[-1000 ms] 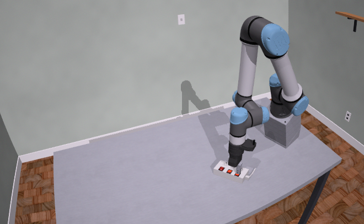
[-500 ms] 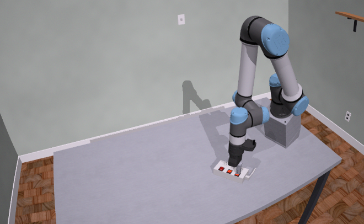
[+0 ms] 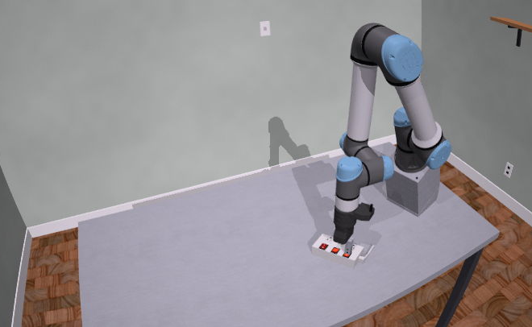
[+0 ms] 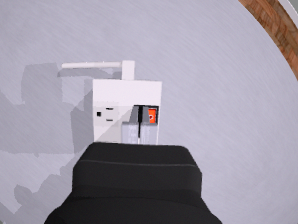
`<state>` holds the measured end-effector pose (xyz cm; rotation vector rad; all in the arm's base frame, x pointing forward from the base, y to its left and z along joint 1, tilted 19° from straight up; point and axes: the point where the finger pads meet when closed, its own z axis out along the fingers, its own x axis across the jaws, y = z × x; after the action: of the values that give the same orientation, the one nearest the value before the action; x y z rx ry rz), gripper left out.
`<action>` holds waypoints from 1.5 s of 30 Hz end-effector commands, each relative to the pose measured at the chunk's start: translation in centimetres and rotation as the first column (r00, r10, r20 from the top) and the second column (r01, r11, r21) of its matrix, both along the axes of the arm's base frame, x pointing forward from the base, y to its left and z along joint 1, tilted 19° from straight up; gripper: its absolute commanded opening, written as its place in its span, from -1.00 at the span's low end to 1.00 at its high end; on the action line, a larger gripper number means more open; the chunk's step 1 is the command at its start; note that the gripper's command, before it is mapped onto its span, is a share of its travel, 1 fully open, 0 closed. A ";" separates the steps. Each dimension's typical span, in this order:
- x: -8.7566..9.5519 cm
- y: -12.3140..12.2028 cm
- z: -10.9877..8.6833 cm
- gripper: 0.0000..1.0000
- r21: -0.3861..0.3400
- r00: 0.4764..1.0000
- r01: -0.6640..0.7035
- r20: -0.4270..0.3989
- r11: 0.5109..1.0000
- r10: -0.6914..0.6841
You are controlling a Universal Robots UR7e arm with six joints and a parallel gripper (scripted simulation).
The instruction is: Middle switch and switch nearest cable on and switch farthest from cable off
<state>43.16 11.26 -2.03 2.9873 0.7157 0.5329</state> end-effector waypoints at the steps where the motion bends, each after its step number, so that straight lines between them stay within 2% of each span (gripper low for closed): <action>1: 0.0 -0.1 -0.2 -1.00 0.000 1.000 0.002 -0.005 1.000 -0.002; 11: -0.1 -0.1 0.1 -1.00 0.000 1.000 0.002 -0.005 1.000 -0.002; 28: -1.3 -0.3 3.5 -1.00 0.000 1.000 0.002 -0.005 1.000 -0.002; 45: -1.4 -0.3 3.6 -1.00 0.000 1.000 0.002 -0.005 1.000 -0.002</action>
<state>41.78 10.99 1.53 2.9902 0.7137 0.5239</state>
